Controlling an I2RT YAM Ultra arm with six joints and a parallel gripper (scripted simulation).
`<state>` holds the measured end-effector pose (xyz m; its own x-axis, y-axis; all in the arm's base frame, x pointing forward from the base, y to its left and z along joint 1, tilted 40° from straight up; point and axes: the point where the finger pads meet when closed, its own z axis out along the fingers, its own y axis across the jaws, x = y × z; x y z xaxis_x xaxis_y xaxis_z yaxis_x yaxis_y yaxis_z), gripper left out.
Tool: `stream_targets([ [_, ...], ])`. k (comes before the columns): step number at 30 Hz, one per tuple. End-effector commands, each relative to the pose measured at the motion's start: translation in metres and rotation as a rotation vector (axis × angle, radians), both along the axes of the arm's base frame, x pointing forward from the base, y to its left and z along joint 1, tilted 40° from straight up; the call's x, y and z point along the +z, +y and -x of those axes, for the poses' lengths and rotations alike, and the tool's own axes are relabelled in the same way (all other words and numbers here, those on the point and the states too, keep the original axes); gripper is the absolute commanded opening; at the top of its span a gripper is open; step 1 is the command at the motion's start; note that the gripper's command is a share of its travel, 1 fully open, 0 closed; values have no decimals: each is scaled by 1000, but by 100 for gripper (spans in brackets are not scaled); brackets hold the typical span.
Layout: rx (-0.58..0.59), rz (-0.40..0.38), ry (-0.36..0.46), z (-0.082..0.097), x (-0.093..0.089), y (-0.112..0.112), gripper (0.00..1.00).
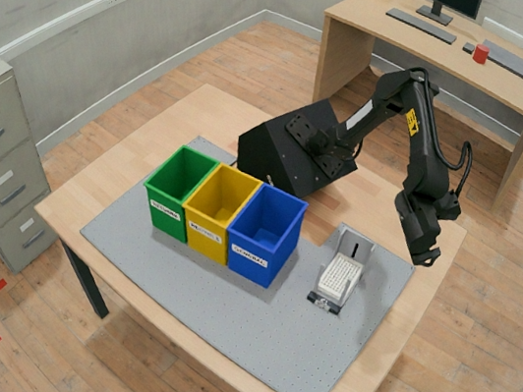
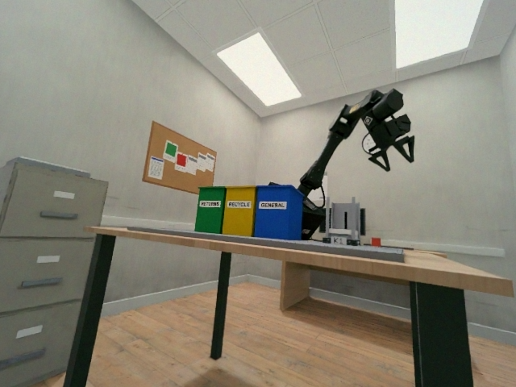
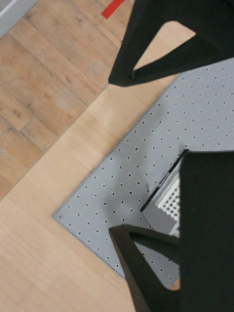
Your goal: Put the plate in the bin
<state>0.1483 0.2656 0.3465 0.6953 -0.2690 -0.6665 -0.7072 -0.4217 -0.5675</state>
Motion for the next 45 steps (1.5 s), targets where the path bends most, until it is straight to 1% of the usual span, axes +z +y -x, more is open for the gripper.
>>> stream_targets([
  [1, -3, -13, -15, 1, 6, -2, 100],
  [17, -3, -13, -15, 1, 6, -2, 100],
  [18, -37, 1, 30, 2, 0, -10, 100],
  [20, -89, 24, 72, -3, -6, -15, 100],
  [24, -178, 38, 145, -9, -9, -17, 100],
  [26, -222, 51, 194, -13, -14, -21, 100],
  [28, -252, 66, 241, -9, -14, -19, 100],
  [29, -288, 71, 266, -15, -18, -23, 100],
  [31, -332, 83, 314, -16, -20, -25, 100],
  [32, -355, 89, 338, -18, -24, -27, 100],
  [34, -355, 89, 338, -18, -24, -27, 100],
  [37, -423, 106, 410, -22, -32, -33, 100],
  [39, -457, 118, 457, -19, -32, -31, 100],
  [40, -491, 120, 482, -23, -35, -36, 100],
  [45, -606, 140, 600, -27, -43, -42, 100],
])
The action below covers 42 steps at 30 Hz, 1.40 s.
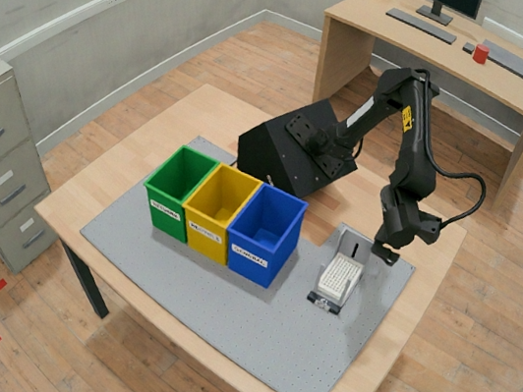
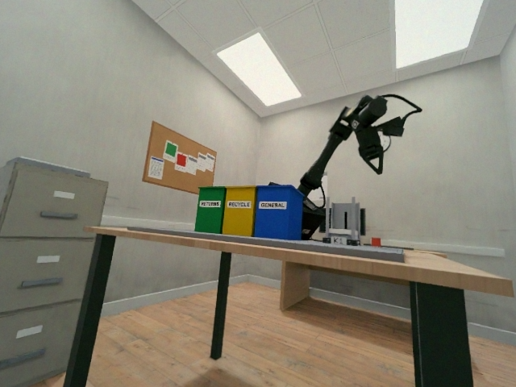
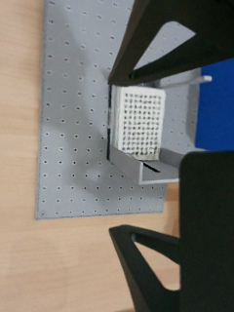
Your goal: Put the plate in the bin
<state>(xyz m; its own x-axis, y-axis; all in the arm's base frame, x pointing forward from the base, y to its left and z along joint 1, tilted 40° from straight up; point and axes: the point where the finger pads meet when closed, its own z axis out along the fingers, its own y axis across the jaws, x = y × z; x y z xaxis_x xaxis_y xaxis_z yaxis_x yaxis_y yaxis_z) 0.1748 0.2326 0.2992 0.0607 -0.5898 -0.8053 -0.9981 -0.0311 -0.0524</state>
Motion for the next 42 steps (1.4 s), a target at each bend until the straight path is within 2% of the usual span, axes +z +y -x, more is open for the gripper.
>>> stream_targets([
  [1, -143, 0, 78, -2, 0, -12, 100],
  [4, -187, 12, 138, 1, -1, -10, 100],
  [6, -187, 12, 138, 1, -1, -10, 100],
  [7, -231, 14, 161, -4, -5, -16, 100],
  [13, -379, 33, 295, -9, -19, -28, 100],
  [15, -409, 41, 337, -5, -19, -24, 100],
  [16, -454, 39, 360, -11, -22, -31, 100],
  [21, -581, 47, 468, -13, -30, -37, 100],
  [23, -581, 47, 468, -13, -30, -37, 100],
  [27, -685, 55, 558, -15, -42, -48, 100],
  [32, -794, 54, 652, -15, -45, -49, 100],
  [33, -840, 49, 678, -19, -51, -56, 100],
  [38, -972, 46, 783, -20, -59, -63, 100],
  [40, -972, 46, 783, -20, -59, -63, 100],
  [42, -1026, 44, 824, -20, -65, -69, 100],
])
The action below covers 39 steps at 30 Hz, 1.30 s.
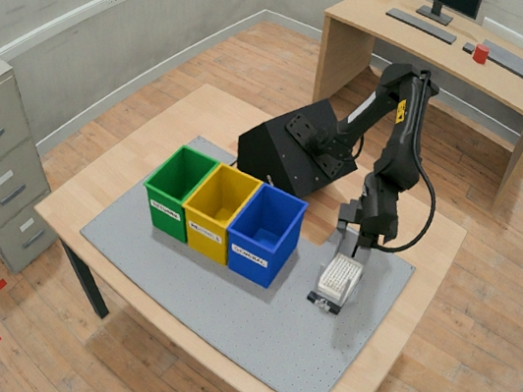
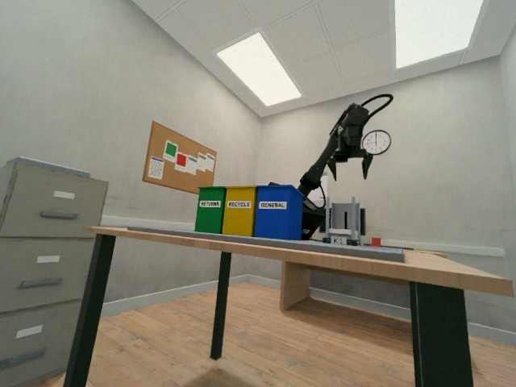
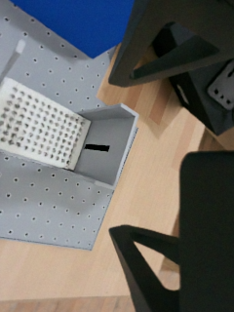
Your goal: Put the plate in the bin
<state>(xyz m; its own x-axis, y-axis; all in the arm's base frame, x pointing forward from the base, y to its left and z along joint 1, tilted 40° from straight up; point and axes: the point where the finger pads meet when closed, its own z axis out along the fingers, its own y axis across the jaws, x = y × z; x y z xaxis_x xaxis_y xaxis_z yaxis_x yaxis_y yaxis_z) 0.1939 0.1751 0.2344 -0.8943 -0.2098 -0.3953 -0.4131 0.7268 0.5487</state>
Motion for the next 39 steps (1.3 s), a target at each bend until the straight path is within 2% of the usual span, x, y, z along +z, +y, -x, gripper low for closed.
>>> stream_targets([
  [1, -148, -1, 50, -1, -4, -15, 100],
  [4, -212, -1, 105, 1, -6, -13, 100],
  [7, -315, -5, 157, -3, -11, -22, 100],
  [10, -300, -16, 134, -3, -2, -18, 100],
  [24, -296, -8, 160, -3, -8, -18, 100],
  [39, -297, 3, 171, -7, -32, -4, 100],
])
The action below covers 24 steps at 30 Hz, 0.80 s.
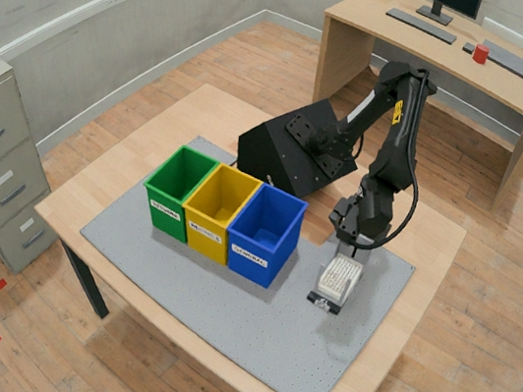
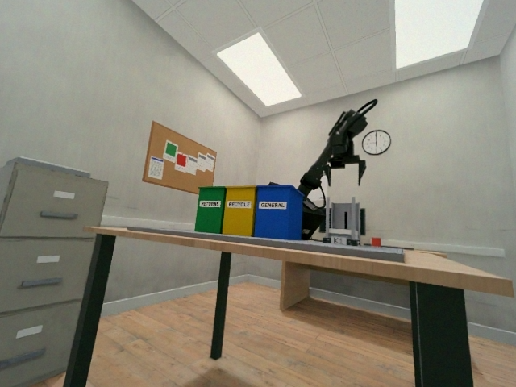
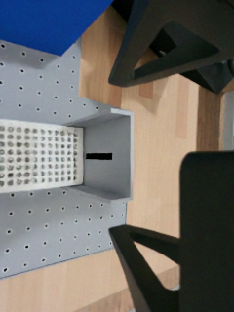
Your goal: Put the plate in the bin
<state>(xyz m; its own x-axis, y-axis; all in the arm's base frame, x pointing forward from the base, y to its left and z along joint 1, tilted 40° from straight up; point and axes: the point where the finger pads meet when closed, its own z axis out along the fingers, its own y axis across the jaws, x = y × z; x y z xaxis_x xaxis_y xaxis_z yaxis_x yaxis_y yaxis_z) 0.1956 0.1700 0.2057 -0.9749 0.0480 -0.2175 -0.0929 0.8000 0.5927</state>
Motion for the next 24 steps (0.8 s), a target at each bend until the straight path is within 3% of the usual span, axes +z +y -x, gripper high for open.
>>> stream_targets([
  [1, -22, 5, -11, -6, -6, 2, 100],
  [8, -22, 8, -5, -9, -17, 9, 100],
  [11, -31, -6, -34, -9, -10, 7, 100],
  [15, -22, 8, -5, -11, -23, 14, 100],
  [24, -22, 3, -15, -14, -32, 23, 100],
])
